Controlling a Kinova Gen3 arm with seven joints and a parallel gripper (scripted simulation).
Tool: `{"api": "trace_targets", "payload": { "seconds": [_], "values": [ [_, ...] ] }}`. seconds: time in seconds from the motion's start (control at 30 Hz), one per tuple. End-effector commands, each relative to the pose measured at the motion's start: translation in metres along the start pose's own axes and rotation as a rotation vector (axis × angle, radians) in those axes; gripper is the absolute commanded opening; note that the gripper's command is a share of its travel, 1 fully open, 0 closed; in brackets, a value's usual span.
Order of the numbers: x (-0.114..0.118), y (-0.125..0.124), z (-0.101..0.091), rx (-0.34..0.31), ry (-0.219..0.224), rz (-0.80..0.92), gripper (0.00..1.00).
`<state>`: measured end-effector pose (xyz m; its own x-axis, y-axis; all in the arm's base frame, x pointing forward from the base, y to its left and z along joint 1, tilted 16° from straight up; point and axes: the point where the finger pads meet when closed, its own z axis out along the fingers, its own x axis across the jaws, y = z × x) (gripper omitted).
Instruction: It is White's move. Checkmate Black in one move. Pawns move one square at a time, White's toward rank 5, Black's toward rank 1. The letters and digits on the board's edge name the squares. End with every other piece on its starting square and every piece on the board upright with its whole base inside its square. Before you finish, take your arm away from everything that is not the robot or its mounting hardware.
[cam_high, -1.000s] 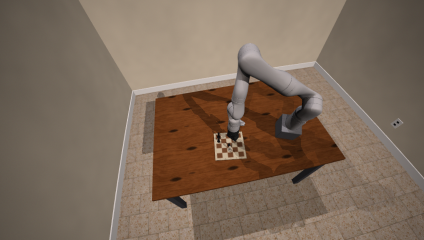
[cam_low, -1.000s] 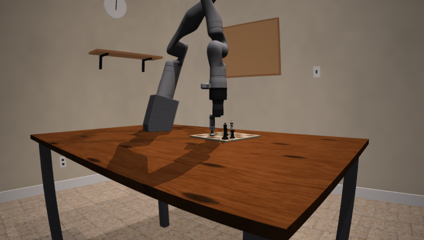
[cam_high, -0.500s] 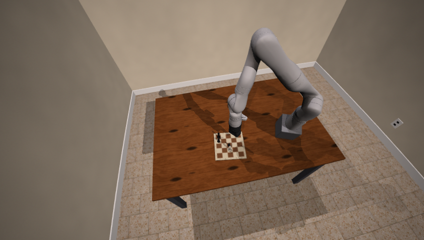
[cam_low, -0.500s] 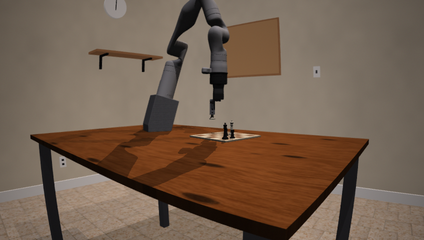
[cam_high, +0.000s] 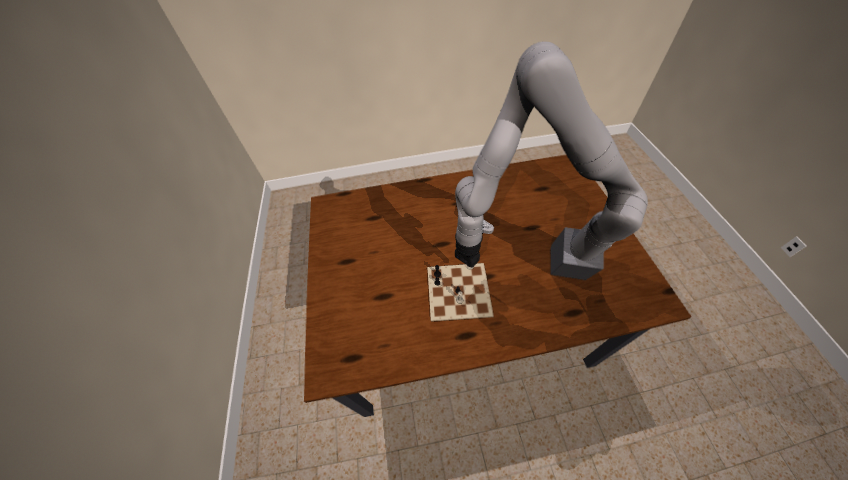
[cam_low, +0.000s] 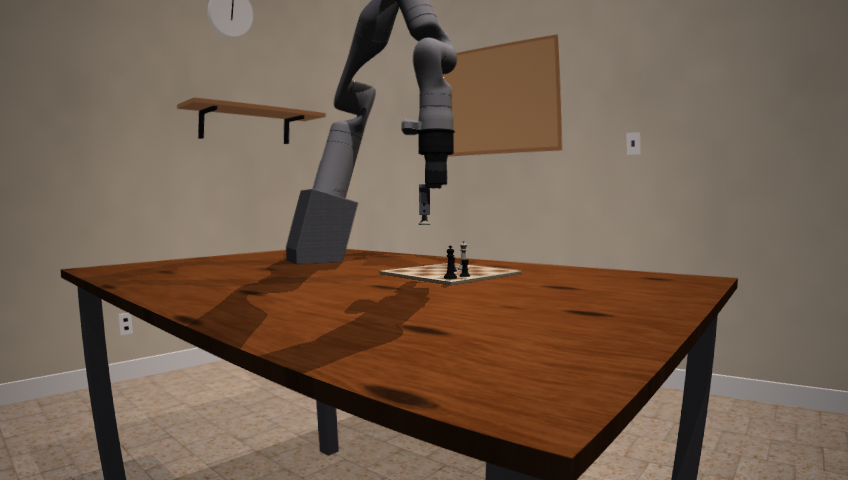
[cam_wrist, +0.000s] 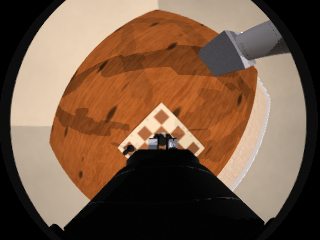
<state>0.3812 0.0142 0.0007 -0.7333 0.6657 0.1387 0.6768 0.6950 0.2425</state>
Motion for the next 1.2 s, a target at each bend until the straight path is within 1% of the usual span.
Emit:
{"api": "trace_targets", "payload": {
  "seconds": [0.0,0.1,0.13,0.23,0.3,0.87,1.0,1.17],
  "values": [
    [-0.002,0.000,-0.001,-0.001,-0.003,0.001,0.00],
    [-0.005,0.000,-0.001,-0.001,-0.003,0.001,0.00],
    [-0.012,0.001,-0.001,-0.001,-0.003,0.002,0.00],
    [-0.044,0.002,-0.001,-0.001,-0.003,0.005,0.00],
    [-0.055,0.002,-0.002,-0.001,-0.003,0.007,0.00],
    [-0.055,0.002,0.000,-0.001,-0.003,0.007,0.00],
    [-0.055,0.002,0.007,-0.001,-0.003,0.007,0.00],
    [-0.055,0.002,0.025,-0.001,-0.003,0.007,0.00]
  ]
}}
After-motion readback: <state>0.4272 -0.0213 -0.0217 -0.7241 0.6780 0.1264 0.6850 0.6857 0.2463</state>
